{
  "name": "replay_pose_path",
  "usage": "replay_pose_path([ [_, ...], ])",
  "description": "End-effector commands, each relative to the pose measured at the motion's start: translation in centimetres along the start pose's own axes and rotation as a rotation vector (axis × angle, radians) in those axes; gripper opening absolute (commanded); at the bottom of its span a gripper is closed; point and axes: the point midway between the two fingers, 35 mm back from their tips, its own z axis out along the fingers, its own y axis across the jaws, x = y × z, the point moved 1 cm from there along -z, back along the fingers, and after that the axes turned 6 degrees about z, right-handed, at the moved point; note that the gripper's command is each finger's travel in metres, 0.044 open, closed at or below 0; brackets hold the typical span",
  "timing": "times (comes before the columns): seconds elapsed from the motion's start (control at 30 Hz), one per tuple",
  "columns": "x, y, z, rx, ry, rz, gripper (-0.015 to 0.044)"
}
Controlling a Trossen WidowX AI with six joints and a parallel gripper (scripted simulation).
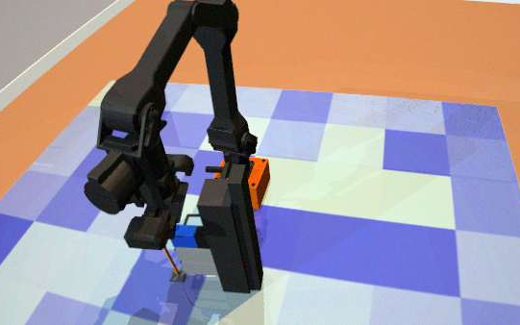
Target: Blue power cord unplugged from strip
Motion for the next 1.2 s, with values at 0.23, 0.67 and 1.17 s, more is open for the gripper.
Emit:
replay_pose_path([
  [0.23, 0.5, -0.2, 0.5, 0.003, 0.004, 0.002, 0.016],
  [0.67, 0.5, -0.2, 1.0, 0.002, 0.0, -0.001, 0.0042],
  [1.17, -0.5, 0.0, 1.0, 0.002, -0.001, 0.0, 0.0],
])
